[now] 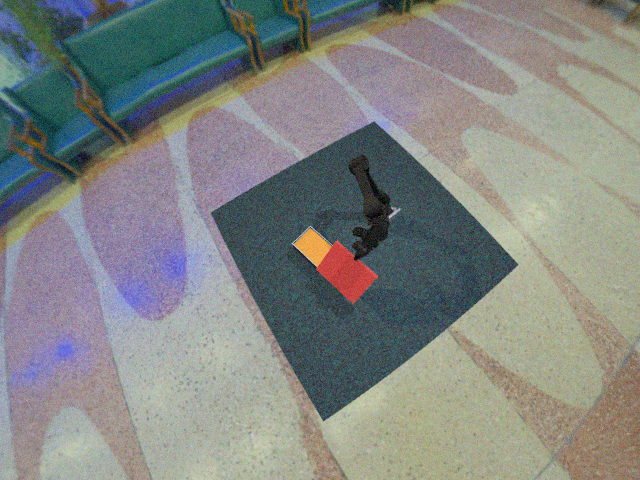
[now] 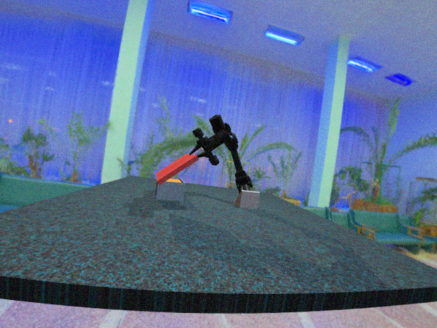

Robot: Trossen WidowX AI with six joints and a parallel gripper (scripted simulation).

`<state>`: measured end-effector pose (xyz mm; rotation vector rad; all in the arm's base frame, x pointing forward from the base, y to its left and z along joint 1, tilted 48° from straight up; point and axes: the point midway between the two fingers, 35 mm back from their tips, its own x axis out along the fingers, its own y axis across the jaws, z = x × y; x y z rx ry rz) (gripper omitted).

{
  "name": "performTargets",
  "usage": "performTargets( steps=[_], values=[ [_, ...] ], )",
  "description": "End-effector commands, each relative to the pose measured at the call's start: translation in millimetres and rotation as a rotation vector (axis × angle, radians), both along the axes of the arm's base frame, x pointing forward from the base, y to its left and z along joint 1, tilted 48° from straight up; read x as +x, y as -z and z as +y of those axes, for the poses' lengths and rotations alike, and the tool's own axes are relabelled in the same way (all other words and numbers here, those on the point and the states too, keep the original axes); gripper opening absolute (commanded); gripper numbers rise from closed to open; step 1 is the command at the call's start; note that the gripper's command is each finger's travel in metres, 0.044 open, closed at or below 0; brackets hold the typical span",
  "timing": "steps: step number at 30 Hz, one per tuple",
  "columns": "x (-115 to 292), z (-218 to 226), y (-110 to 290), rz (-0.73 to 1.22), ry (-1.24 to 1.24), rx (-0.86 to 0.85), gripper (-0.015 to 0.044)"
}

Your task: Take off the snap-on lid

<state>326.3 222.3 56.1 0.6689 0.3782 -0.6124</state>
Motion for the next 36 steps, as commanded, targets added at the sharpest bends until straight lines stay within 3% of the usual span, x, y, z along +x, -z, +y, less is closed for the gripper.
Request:
performTargets(
  steps=[1, 36],
  values=[
    [-1, 7, 3, -0.009, 0.001, 0.005, 0.0],
    [-17, 54, 53, -0.009, 0.001, 0.01, 0.0]
  ],
)
